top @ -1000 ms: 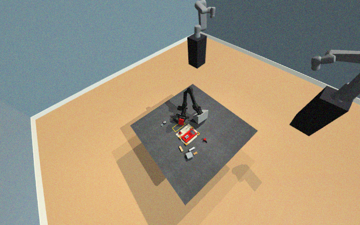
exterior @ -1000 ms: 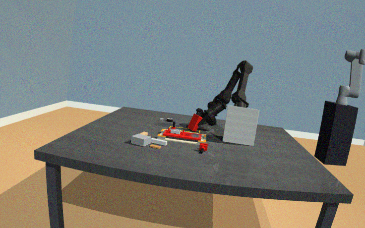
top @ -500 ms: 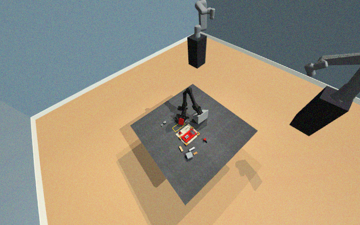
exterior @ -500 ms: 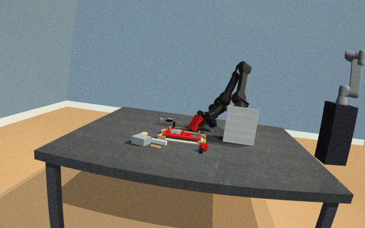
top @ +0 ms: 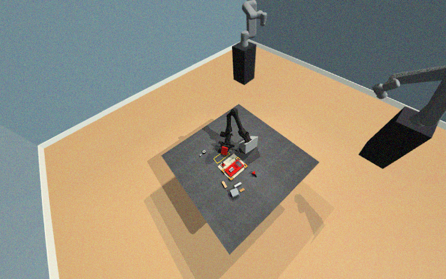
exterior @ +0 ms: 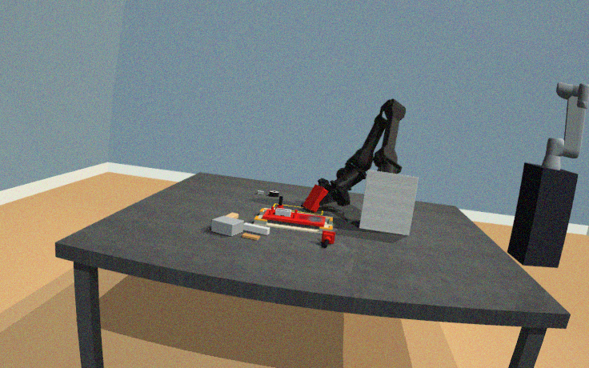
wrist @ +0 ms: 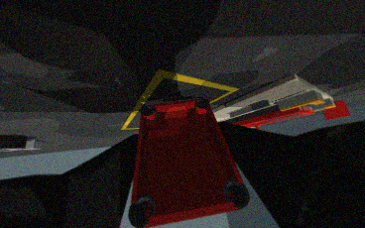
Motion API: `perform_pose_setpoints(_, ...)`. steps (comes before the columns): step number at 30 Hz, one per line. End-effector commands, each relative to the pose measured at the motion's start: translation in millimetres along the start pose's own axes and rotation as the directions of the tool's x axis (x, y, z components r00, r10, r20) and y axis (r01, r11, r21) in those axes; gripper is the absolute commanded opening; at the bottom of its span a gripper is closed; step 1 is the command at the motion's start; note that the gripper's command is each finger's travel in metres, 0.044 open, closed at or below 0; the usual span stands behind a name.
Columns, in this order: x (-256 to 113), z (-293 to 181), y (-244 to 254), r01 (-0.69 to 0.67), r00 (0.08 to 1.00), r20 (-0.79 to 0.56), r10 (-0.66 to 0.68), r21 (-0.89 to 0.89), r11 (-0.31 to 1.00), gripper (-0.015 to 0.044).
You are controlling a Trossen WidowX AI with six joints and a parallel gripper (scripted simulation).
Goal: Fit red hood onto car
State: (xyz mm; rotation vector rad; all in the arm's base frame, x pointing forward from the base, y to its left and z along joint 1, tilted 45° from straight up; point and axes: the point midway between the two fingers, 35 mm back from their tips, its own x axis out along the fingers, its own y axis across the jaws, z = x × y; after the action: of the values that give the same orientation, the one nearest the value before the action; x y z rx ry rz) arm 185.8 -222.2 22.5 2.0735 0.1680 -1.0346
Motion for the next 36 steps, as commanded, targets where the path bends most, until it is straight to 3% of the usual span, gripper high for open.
perform_pose_setpoints(1,0,0,0,0.0,1.0,0.0,0.0,0.0,1.0,0.0341)
perform_pose_setpoints(5,0,0,0,0.0,1.0,0.0,0.0,0.0,1.0,0.044)
perform_pose_setpoints(11,-22,-2,7,0.002,1.0,0.007,-0.002,-0.001,1.0,0.044)
perform_pose_setpoints(21,-121,-36,3,0.004,1.0,0.028,-0.004,0.001,1.0,0.044)
perform_pose_setpoints(22,-88,-19,9,0.01,1.0,0.029,-0.01,0.009,1.0,0.044)
perform_pose_setpoints(33,-88,-19,9,0.01,1.0,0.029,-0.01,0.009,1.0,0.044)
perform_pose_setpoints(36,-88,-19,9,0.01,1.0,0.029,-0.01,0.009,1.0,0.0361)
